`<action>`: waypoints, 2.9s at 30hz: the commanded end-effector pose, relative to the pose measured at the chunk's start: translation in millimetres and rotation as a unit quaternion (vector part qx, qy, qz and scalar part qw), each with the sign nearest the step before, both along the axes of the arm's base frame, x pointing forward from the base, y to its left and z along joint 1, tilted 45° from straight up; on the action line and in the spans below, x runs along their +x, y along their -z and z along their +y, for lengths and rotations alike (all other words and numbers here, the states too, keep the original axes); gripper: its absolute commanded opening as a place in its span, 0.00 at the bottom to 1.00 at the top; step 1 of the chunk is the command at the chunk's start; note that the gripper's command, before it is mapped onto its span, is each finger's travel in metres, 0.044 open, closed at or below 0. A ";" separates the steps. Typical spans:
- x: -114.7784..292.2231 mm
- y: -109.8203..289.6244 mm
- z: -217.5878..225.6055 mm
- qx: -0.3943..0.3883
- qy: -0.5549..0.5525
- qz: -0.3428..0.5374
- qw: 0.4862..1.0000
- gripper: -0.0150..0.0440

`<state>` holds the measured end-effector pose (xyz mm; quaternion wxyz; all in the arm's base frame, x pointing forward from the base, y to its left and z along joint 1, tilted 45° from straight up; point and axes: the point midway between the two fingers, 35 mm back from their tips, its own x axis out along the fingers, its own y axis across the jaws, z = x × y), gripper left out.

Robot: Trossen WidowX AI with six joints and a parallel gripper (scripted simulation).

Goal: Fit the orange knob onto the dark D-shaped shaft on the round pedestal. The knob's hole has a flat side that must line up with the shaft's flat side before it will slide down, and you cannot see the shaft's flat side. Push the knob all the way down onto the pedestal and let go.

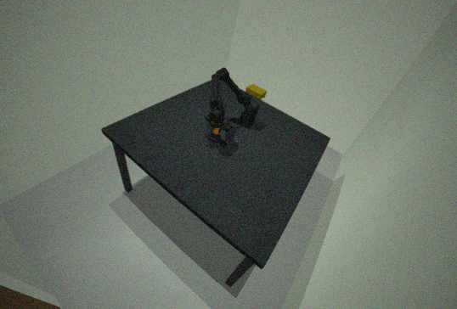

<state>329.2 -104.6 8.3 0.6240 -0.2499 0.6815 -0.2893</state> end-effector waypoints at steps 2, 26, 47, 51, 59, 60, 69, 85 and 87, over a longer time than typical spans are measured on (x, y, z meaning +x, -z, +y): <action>0.7 -0.1 -0.5 -0.002 -0.002 0.000 1.000 0.25; -1.8 -2.3 2.4 0.008 -0.076 0.073 0.994 0.25; -2.5 -2.6 0.2 0.008 -0.076 0.073 0.994 0.25; -2.2 -2.6 0.9 0.008 -0.076 0.073 0.994 0.25; -0.6 -1.8 0.8 0.008 -0.076 0.073 0.994 0.25; -0.6 -0.7 -0.3 0.008 -0.076 0.073 0.994 0.25; -0.8 -2.3 1.3 0.008 -0.076 0.073 0.994 0.25; -2.7 -3.1 2.8 0.018 -0.149 0.146 0.978 0.25; -2.3 -2.5 2.6 0.018 -0.149 0.146 0.978 0.25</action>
